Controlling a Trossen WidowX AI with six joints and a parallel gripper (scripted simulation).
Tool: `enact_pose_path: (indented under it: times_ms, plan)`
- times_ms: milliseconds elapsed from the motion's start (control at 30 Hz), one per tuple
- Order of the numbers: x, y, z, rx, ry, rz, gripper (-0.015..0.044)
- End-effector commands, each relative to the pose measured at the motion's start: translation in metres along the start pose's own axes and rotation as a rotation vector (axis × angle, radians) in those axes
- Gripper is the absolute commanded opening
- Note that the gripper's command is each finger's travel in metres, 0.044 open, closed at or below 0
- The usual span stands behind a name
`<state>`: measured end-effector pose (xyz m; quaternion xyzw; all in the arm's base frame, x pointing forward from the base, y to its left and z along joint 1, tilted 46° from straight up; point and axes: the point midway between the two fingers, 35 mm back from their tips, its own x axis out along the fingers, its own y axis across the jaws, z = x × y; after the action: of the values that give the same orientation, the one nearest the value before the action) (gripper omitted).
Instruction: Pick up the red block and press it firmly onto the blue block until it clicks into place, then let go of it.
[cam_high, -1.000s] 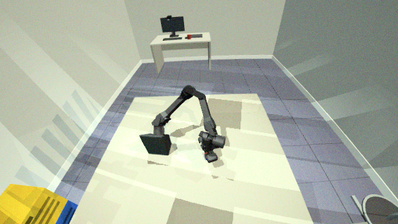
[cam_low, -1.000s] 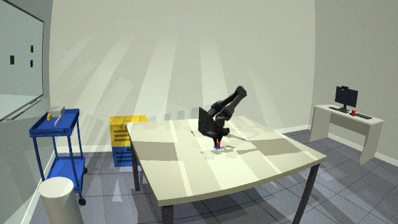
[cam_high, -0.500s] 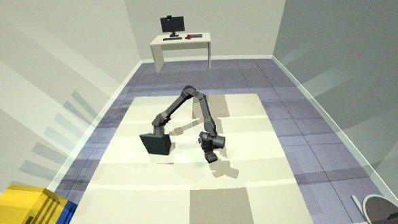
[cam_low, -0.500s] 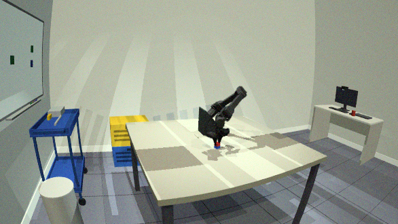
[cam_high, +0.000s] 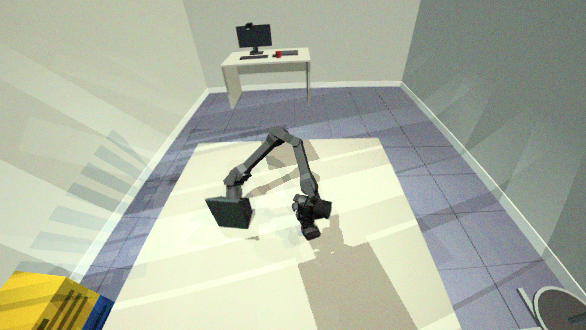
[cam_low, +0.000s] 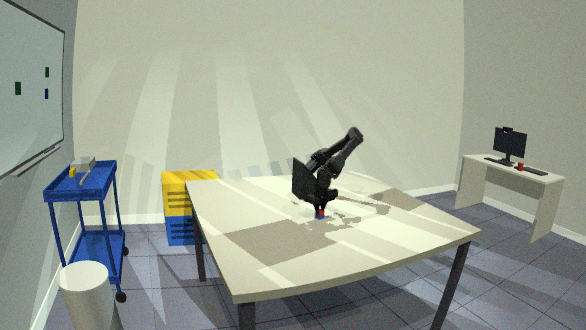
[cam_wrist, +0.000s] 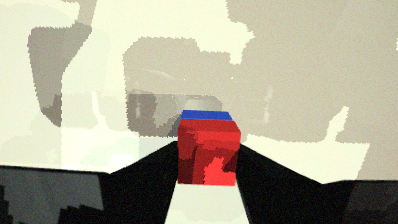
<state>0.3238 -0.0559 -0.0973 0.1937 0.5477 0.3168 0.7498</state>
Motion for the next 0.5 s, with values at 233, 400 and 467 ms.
enact_pose_path:
  times_ms: [233,400,467]
  plan:
    - [0.0010,-0.0002,0.0001,0.002,-0.002,0.000,0.0000]
    - [0.0010,-0.0002,0.0001,0.002,-0.002,0.000,0.0000]
    - [0.0010,-0.0002,0.0001,0.002,-0.002,0.000,0.0026]
